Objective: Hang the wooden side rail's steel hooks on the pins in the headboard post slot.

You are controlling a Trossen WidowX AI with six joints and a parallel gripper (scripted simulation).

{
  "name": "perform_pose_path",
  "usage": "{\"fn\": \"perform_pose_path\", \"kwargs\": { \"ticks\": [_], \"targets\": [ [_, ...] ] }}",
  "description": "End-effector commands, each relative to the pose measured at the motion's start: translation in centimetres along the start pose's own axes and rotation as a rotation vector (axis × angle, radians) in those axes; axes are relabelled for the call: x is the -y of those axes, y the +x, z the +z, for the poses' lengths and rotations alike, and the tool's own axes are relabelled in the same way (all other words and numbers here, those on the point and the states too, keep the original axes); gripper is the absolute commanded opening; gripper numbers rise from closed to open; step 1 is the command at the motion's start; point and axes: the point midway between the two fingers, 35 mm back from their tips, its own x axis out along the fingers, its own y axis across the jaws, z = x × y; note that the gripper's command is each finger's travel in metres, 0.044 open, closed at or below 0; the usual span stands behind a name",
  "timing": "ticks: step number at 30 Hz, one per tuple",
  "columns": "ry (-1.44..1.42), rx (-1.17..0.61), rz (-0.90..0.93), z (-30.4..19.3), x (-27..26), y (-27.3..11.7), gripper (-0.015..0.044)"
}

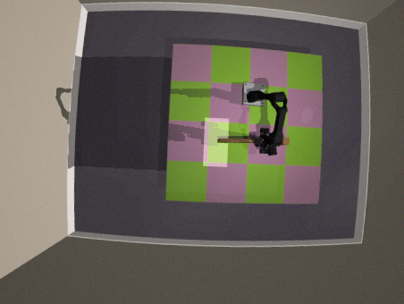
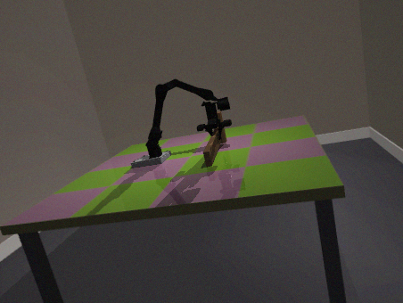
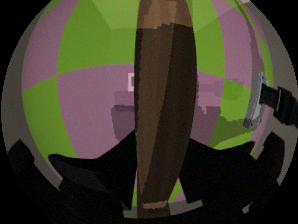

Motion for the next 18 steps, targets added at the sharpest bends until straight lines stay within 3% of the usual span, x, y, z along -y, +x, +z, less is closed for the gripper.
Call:
{"fn": "perform_pose_path", "kwargs": {
  "ticks": [1,18],
  "targets": [
    [0.006,-0.005,0.004,-0.13,-0.08,-0.09,0.0],
    [0.006,-0.005,0.004,-0.29,-0.11,-0.25,0.0]
  ]
}}
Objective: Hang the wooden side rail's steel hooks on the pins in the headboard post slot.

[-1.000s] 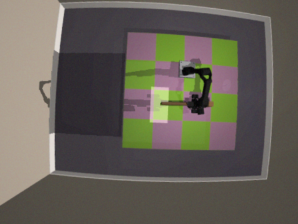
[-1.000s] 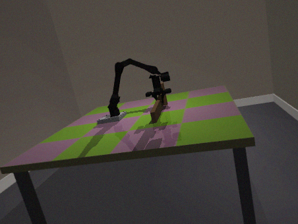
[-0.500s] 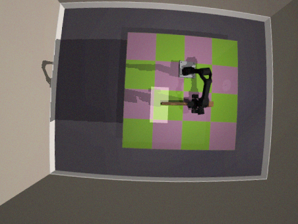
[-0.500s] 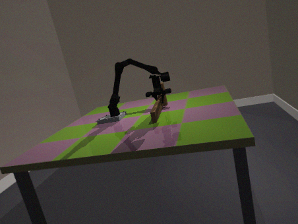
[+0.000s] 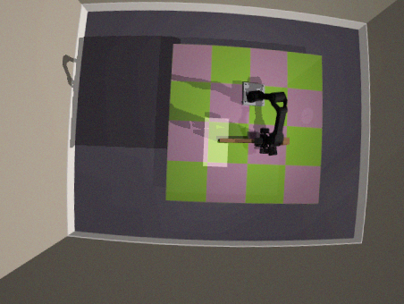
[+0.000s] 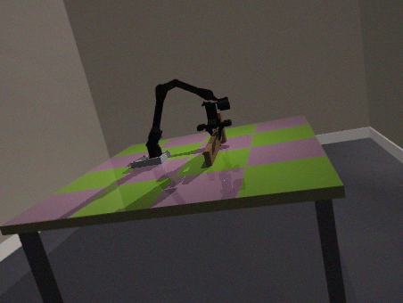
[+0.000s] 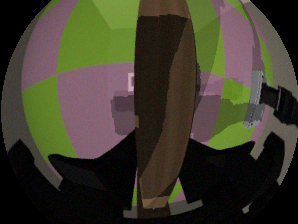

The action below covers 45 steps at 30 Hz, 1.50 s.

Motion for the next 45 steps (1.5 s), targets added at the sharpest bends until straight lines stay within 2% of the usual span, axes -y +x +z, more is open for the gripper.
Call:
{"fn": "perform_pose_path", "kwargs": {
  "ticks": [1,45],
  "targets": [
    [0.005,-0.005,0.004,-0.15,-0.1,-0.24,0.0],
    [0.005,-0.006,0.004,-0.58,-0.11,-0.13,0.0]
  ]
}}
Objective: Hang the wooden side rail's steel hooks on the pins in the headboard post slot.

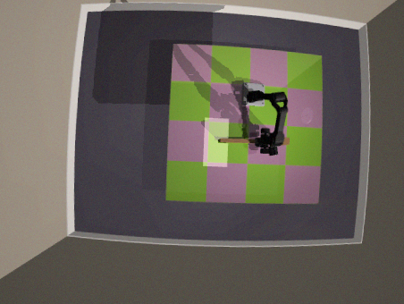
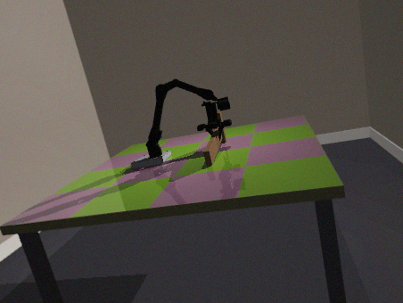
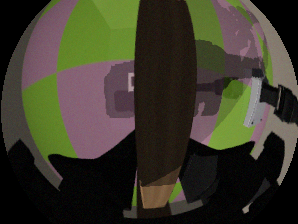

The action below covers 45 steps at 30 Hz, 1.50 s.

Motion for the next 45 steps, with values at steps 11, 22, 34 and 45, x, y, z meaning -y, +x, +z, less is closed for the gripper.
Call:
{"fn": "perform_pose_path", "kwargs": {
  "ticks": [11,22,34,45],
  "targets": [
    [0.005,-0.006,0.004,-0.26,-0.13,-0.27,0.0],
    [0.005,-0.006,0.004,-0.35,-0.18,-0.31,0.0],
    [0.005,-0.006,0.004,-0.49,-0.11,-0.18,0.0],
    [0.005,-0.006,0.004,-0.61,-0.07,-0.06,0.0]
  ]
}}
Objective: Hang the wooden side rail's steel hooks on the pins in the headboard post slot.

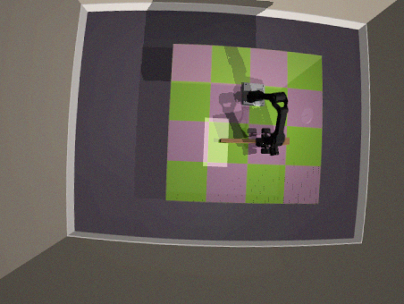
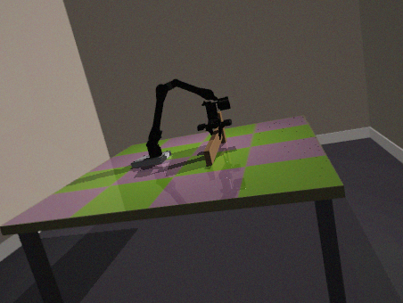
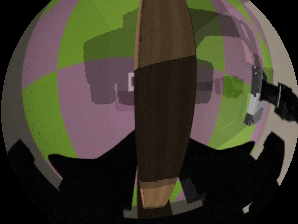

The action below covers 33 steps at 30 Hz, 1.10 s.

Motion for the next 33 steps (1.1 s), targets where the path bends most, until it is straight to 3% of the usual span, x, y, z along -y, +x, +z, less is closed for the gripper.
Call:
{"fn": "perform_pose_path", "kwargs": {
  "ticks": [1,33],
  "targets": [
    [0.004,-0.005,0.003,-0.16,-0.02,-0.01,0.0],
    [0.004,-0.006,0.003,-0.44,-0.16,-0.29,0.0]
  ]
}}
